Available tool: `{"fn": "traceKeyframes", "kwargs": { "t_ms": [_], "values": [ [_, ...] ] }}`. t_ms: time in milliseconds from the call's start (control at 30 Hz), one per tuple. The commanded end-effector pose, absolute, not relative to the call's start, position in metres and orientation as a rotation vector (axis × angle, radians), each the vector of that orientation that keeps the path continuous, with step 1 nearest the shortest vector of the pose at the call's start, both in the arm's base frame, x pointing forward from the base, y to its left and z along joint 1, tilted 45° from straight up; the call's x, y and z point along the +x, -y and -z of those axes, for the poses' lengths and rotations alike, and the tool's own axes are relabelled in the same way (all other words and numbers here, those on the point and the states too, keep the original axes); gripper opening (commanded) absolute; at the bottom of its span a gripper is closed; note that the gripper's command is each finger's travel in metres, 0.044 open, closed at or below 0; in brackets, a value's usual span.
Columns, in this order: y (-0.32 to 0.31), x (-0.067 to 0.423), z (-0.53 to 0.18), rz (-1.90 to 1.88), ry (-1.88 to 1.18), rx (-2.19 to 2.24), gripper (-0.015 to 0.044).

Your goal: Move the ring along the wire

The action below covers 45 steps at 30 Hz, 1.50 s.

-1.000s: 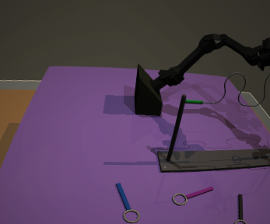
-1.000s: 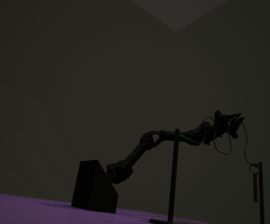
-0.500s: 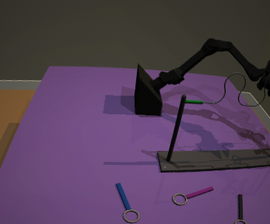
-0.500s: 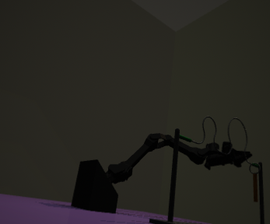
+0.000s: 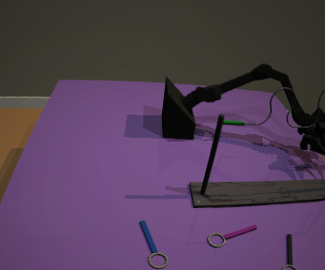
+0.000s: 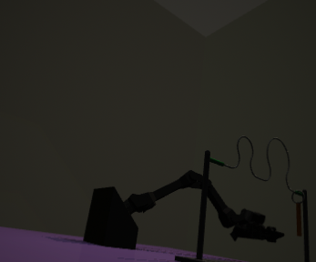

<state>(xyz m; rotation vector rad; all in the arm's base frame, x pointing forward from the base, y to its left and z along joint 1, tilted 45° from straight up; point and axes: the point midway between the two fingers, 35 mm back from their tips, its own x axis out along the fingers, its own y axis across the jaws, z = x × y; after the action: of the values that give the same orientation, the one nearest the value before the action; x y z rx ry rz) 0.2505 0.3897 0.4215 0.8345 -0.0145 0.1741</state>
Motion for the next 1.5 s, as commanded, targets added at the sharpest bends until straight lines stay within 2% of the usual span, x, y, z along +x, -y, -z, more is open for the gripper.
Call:
{"fn": "traceKeyframes", "kwargs": {
  "t_ms": [0, 233, 467, 1467],
  "values": [
    [-0.408, 0.227, -0.399, -0.137, -0.006, 0.832, 0.016],
    [-0.407, 0.228, -0.4, -0.137, -0.006, 0.832, 0.016],
    [-0.379, 0.276, -0.436, -0.14, 0.001, 0.83, 0.016],
    [-0.384, 0.309, -0.441, -0.141, 0.005, 0.83, 0.016]
  ]
}}
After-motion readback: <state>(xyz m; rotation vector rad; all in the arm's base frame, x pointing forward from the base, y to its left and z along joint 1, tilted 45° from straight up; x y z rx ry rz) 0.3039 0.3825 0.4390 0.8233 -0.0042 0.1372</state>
